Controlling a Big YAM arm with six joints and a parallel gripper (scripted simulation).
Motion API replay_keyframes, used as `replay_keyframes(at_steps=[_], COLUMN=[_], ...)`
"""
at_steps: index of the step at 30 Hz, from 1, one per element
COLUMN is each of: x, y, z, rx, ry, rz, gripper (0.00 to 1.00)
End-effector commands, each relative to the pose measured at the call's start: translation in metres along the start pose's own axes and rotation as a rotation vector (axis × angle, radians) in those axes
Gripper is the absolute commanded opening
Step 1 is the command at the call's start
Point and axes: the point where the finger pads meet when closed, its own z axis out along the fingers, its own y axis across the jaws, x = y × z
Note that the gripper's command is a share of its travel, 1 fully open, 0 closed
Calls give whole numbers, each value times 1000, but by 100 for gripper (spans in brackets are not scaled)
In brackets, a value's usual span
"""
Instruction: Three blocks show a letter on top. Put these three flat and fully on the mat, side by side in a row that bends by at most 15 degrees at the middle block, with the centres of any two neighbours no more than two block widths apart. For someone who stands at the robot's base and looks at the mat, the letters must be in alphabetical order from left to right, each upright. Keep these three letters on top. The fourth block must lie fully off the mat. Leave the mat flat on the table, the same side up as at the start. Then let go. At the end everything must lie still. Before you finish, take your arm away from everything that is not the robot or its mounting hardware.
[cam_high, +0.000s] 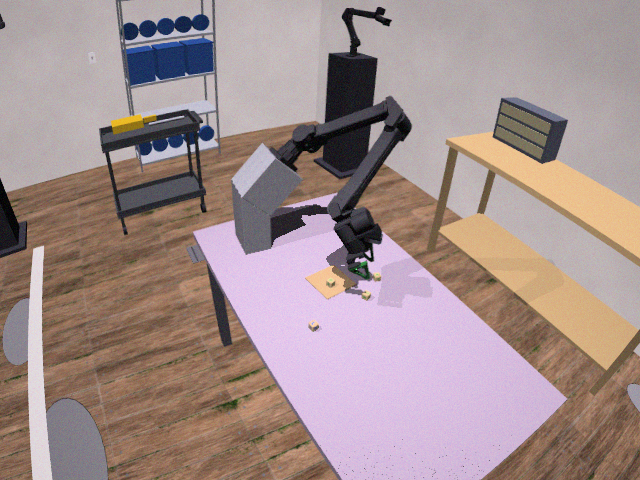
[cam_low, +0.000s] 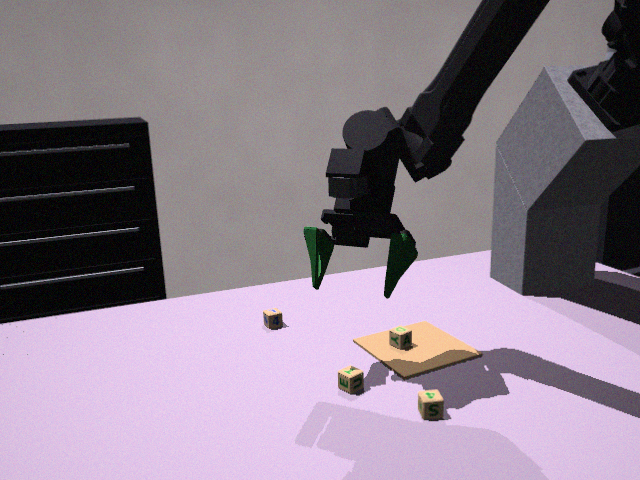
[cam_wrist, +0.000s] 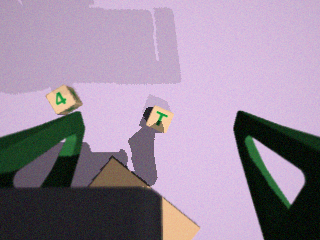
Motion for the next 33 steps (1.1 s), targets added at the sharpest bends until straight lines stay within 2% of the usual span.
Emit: replay_keyframes(at_steps=[1,23,25,27,29,30,31,32,33], x=[-10,-10,10,50,50,74,74,94,94], y=[-2,-2,-10,-5,-5,2,2,10,10], z=[-1,-1,-17,-44,-44,-61,-62,-78,-78], rx=[4,4,22,22,22,21,21,21,21], ry=[-9,-9,-14,-10,-10,-8,-8,-8,-8], rz=[-17,-17,-10,-9,-9,-7,-7,-5,-5], gripper=[100,100,100,100,100,100,100,100,100])
